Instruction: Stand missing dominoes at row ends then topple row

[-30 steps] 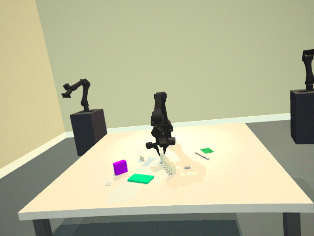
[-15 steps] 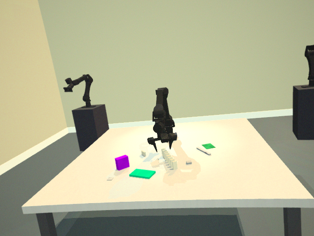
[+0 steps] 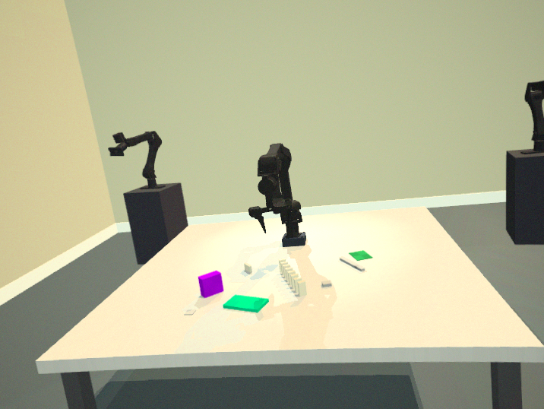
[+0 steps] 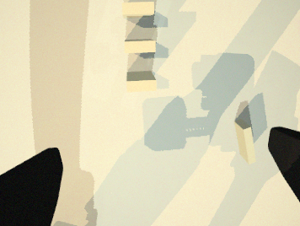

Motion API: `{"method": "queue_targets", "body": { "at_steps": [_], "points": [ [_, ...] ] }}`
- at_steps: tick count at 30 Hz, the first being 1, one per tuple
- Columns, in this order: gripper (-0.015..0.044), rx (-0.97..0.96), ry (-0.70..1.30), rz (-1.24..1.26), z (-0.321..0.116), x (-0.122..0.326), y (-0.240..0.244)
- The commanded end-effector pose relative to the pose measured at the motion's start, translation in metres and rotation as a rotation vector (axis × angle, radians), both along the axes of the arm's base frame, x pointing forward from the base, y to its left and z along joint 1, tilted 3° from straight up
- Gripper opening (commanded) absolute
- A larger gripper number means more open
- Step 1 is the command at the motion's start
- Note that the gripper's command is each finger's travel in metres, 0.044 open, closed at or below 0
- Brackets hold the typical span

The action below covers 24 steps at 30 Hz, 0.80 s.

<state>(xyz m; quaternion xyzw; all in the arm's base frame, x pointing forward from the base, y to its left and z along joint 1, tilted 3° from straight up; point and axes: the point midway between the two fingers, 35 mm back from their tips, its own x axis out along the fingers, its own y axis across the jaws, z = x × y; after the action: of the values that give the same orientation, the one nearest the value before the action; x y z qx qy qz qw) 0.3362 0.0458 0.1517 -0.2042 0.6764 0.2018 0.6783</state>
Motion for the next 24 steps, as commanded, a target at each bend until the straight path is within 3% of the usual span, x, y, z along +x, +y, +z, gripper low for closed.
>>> {"method": "queue_targets", "body": {
  "at_steps": [1, 7, 15, 21, 24],
  "points": [
    [0.044, -0.007, 0.02, 0.059, -0.023, 0.007, -0.037],
    [0.044, -0.016, 0.025, 0.247, -0.071, 0.006, -0.126],
    [0.044, -0.016, 0.026, 0.256, -0.075, 0.002, -0.127],
    [0.044, -0.016, 0.026, 0.256, -0.131, 0.003, -0.133],
    [0.044, -0.016, 0.026, 0.256, -0.138, 0.002, -0.133]
  ]
}}
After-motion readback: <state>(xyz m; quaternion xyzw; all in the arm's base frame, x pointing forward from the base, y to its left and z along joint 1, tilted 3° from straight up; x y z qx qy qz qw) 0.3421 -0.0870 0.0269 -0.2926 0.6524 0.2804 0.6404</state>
